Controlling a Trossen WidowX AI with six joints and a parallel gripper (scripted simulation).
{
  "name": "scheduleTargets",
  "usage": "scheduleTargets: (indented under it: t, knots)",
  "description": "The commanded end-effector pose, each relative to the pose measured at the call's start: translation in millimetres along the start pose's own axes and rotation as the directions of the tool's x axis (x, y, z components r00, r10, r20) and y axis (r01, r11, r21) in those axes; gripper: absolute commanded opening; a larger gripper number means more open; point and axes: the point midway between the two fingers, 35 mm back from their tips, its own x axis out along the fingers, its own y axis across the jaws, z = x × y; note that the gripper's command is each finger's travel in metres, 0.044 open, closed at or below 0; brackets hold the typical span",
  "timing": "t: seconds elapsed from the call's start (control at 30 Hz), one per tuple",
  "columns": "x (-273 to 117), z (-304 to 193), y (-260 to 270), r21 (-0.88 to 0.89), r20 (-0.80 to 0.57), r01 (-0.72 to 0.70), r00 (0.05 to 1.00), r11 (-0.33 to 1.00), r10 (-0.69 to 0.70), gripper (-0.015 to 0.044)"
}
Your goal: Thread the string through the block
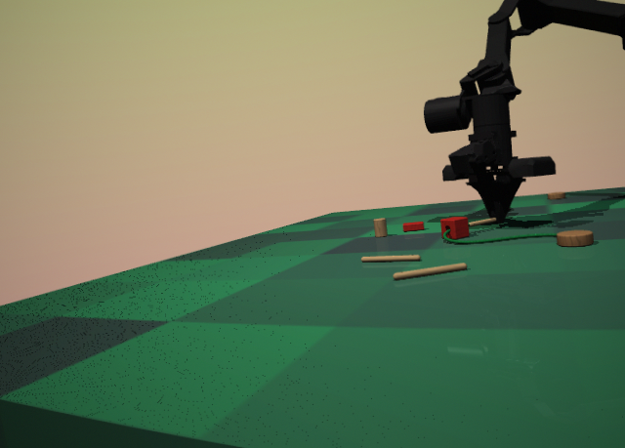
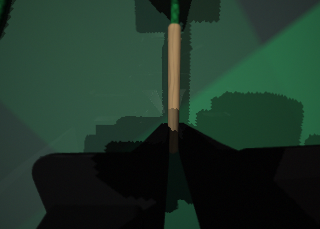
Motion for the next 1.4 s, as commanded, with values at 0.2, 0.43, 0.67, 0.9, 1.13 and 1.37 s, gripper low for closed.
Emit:
scheduleTargets:
  t: [0.2,0.43,0.67,0.9,1.13,1.37]
  knots:
    - [-0.5,-12.6,1.8,-0.011,-0.003,0.001,1.000,1.000,-0.001,0.0000]
    - [-0.8,-20.4,-3.1,-0.030,-0.004,0.003,1.000,1.000,-0.003,0.0000]
    - [-3.6,-24.3,-5.8,-0.047,-0.003,0.003,1.000,0.999,-0.003,0.0000]
    - [9.6,-37.3,-7.8,-0.036,-0.003,-0.019,1.000,0.999,0.019,0.0000]
    - [10.0,-37.7,-7.9,-0.035,-0.003,-0.019,1.000,0.999,0.019,0.0000]
    - [10.0,-37.7,-7.9,-0.035,-0.003,-0.019,1.000,0.999,0.019,0.0000]
